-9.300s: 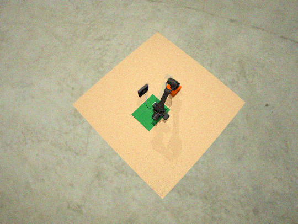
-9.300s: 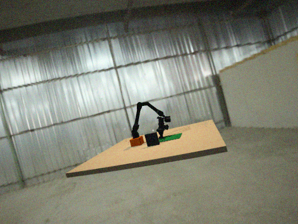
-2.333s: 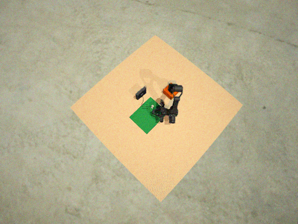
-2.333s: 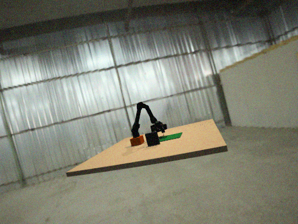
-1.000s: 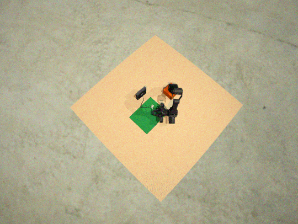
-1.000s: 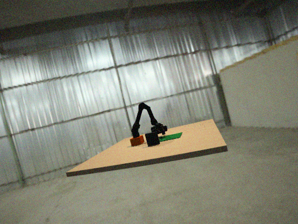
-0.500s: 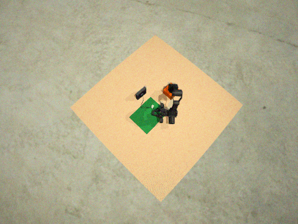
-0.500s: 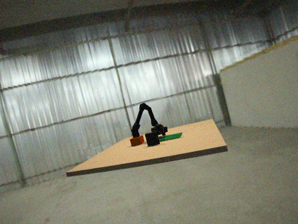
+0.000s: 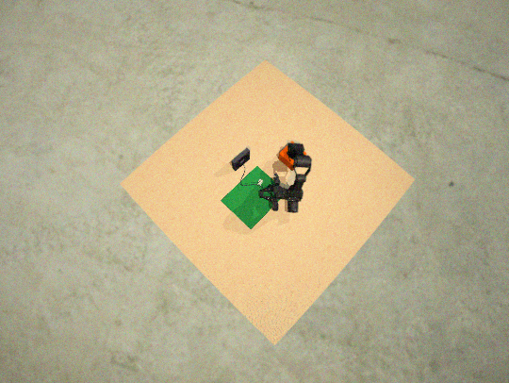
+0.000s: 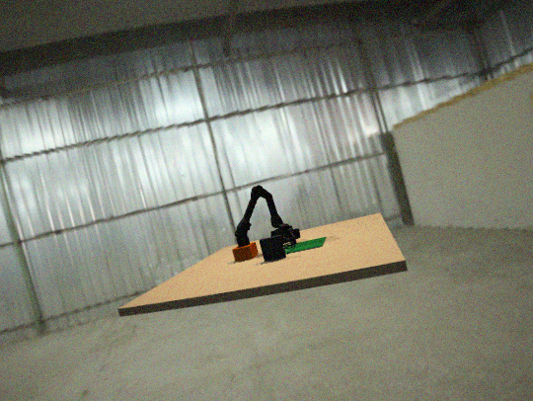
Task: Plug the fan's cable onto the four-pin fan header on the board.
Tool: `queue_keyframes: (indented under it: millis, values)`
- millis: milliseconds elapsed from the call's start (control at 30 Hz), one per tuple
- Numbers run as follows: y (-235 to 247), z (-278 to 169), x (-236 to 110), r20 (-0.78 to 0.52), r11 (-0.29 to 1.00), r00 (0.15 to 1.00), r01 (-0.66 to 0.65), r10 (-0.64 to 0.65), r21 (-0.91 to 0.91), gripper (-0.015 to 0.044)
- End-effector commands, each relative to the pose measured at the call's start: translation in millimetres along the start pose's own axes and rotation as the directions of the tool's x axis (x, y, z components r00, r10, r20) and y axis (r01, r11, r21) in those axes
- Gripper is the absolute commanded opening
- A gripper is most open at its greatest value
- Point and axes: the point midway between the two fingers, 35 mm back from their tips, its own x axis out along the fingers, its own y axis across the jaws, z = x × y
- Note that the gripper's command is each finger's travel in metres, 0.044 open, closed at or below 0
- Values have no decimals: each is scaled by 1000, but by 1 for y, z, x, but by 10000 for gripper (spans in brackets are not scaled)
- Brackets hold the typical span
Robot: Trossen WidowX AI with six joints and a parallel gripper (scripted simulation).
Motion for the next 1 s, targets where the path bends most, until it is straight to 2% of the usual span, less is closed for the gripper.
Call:
queue_keyframes:
  millis: [0, 967]
  values:
    - [0, -5, 1, 0, 1000, 1000, 1, -1, 3, 0]
    - [0, -8, 2, 0, 1000, 1000, 0, 0, 0, 0]
